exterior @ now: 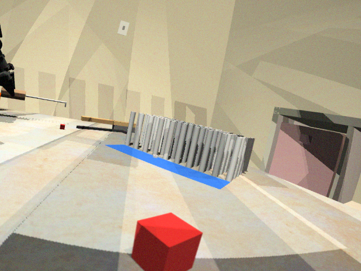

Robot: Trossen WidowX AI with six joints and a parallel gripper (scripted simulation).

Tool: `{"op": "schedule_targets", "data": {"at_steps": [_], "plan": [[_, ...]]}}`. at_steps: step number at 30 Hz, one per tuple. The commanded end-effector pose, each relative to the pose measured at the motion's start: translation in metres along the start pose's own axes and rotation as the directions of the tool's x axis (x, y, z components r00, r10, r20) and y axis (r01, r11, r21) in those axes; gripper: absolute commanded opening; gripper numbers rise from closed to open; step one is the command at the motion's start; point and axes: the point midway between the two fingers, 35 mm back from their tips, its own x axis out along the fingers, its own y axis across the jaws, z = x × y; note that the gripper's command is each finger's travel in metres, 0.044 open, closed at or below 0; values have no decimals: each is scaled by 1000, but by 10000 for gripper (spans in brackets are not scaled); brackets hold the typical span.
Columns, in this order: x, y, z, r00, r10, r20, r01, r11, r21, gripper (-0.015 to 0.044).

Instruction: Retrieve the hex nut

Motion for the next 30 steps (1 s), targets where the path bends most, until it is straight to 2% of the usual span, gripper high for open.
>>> {"op": "schedule_targets", "data": {"at_steps": [1,30], "plan": [[4,2,2,1000,1,-1,-1,1000,3,0],[24,12,16,1000,2,-1,-2,1000,3,0]]}}
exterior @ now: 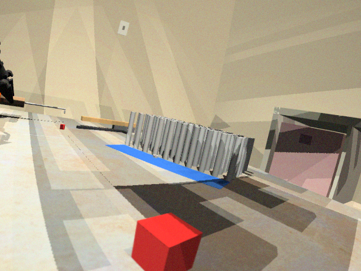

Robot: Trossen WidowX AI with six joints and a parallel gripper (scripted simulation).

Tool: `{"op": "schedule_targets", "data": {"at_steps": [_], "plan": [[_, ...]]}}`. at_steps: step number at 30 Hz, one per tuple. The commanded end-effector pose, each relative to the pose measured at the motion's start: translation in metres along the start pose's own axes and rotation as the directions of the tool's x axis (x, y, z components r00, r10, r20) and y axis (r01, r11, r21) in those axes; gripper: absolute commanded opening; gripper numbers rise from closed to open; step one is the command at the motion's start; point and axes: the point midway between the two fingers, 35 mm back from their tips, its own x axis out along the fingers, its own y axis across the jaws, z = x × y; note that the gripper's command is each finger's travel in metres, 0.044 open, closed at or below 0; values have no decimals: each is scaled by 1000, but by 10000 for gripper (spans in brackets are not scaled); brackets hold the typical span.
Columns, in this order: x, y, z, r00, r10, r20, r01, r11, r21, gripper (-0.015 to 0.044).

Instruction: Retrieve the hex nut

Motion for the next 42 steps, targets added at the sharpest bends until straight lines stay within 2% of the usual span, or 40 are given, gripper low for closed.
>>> {"op": "schedule_targets", "data": {"at_steps": [1,42], "plan": [[4,2,2,1000,1,-1,-1,1000,3,0],[30,20,19,1000,3,-1,-3,1000,3,0]]}}
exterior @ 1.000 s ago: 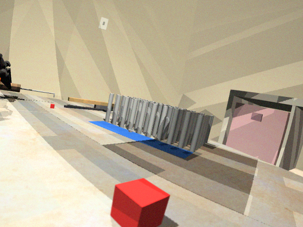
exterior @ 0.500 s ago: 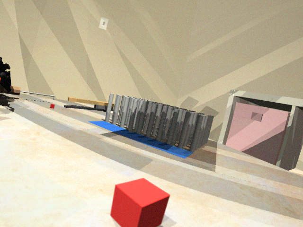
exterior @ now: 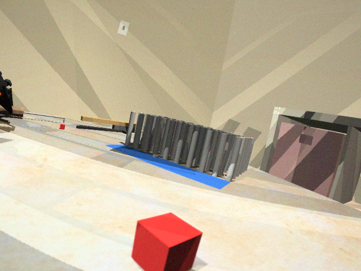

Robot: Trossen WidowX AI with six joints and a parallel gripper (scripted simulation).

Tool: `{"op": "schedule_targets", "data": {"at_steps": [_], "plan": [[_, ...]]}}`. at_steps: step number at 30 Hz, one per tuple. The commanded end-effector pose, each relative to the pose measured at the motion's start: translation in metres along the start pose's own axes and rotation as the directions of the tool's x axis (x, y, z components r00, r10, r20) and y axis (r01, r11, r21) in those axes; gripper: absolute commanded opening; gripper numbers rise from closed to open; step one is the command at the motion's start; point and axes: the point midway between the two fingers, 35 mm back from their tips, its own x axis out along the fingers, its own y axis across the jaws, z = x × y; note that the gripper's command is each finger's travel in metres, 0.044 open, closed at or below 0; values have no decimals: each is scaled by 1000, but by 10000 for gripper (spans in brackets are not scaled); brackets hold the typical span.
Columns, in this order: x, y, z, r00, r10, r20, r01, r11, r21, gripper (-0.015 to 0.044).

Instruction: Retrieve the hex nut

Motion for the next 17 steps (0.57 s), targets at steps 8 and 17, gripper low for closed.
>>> {"op": "schedule_targets", "data": {"at_steps": [8,17], "plan": [[0,0,0,1000,0,0,0,1000,0,210],[0,0,0,1000,0,0,0,1000,0,440]]}}
